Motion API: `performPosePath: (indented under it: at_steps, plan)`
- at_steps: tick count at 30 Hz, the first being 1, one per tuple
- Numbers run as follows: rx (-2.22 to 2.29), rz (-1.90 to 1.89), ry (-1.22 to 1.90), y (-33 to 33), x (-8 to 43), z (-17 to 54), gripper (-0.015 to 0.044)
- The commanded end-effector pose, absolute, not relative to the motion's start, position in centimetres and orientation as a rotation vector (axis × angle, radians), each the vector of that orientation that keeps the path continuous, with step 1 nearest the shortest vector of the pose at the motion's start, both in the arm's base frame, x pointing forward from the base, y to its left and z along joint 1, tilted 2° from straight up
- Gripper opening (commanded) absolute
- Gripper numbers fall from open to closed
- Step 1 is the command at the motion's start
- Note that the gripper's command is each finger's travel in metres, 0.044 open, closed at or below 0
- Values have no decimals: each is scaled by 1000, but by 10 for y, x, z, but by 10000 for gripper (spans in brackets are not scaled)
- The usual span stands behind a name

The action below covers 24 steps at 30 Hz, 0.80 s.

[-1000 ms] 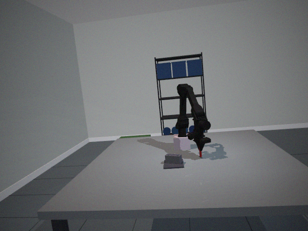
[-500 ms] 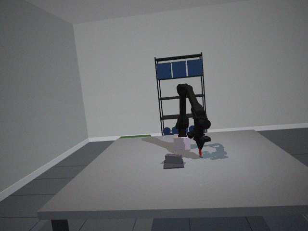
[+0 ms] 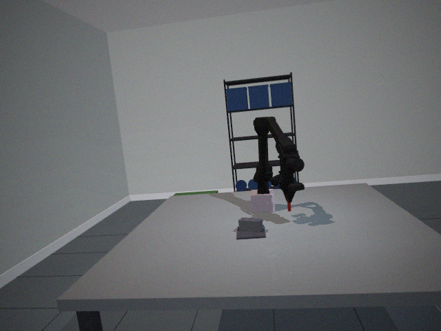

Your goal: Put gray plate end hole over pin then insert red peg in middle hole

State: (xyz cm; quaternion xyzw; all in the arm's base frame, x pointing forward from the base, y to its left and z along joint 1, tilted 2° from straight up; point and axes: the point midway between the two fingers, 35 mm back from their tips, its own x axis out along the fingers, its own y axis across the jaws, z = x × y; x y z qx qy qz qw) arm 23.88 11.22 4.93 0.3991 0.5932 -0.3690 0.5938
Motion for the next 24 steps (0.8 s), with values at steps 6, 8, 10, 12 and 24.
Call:
performPosePath:
  at_steps: [6,8,10,12,24]
  plan:
    - [928,-858,1378,112,239,65,0]
    - [928,-858,1378,109,242,66,0]
    - [928,-858,1377,106,246,66,0]
    - [928,-857,1376,102,250,66,0]
    - [945,-855,1366,79,272,68,0]
